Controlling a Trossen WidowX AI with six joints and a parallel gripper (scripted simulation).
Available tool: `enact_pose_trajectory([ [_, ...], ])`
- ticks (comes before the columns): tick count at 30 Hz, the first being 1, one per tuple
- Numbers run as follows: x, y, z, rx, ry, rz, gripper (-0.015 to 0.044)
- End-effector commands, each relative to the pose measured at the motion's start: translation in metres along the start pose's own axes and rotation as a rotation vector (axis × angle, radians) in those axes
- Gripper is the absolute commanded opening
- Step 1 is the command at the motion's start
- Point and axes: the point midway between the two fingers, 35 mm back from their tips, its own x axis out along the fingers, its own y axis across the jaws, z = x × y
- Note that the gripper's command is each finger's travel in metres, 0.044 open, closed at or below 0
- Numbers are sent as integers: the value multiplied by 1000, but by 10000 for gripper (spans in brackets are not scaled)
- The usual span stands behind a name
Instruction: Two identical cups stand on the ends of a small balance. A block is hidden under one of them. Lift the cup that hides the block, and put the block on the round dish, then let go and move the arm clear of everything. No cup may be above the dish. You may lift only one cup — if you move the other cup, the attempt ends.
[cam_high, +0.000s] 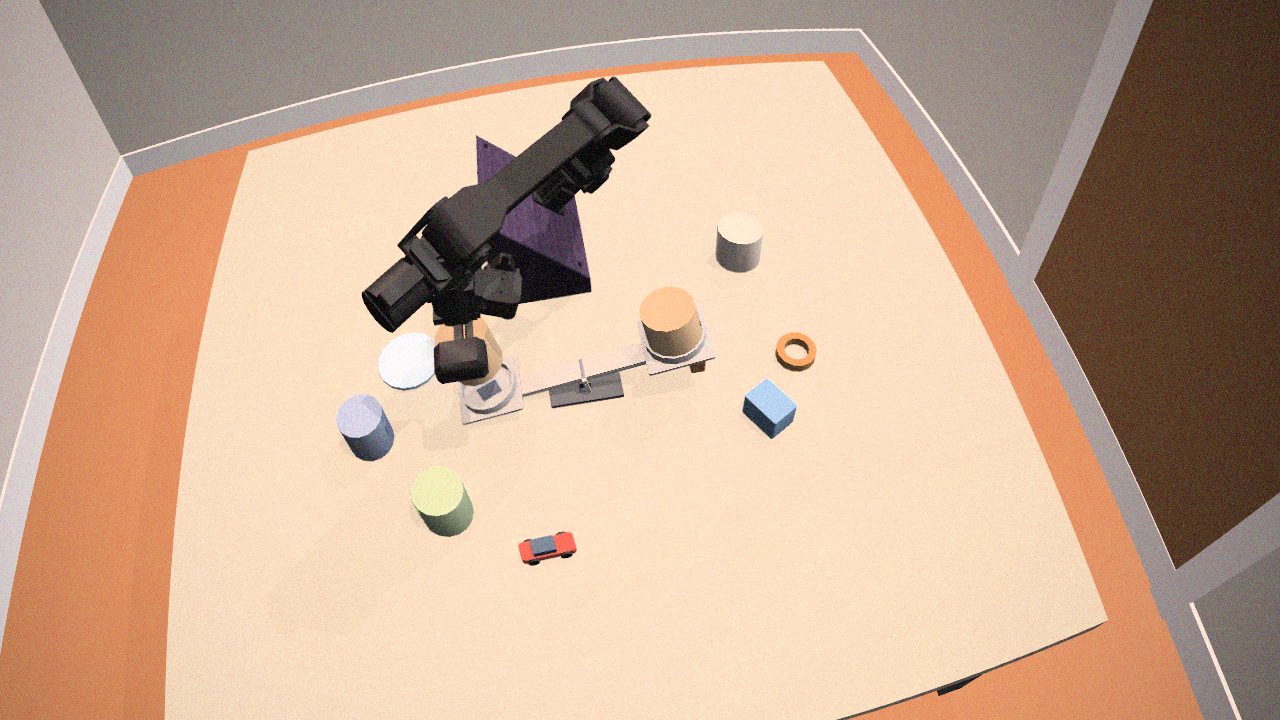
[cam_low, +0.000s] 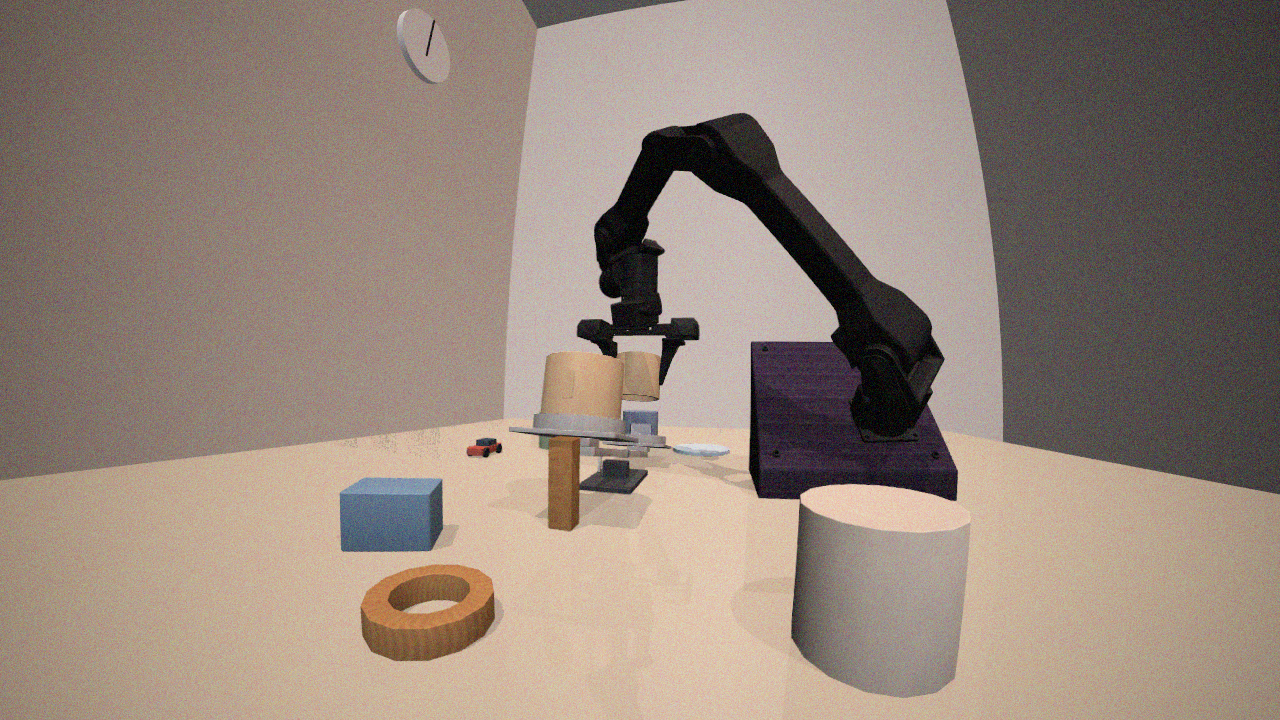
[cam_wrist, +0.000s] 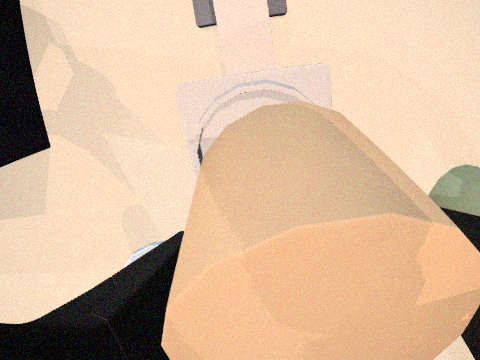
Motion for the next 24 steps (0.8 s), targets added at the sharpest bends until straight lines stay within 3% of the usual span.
enact_pose_trajectory([
  [1, -6, 0, 0, -5, 2, 2, 0],
  [24, -19, 1, 0, 0, 0, 0, 0],
])
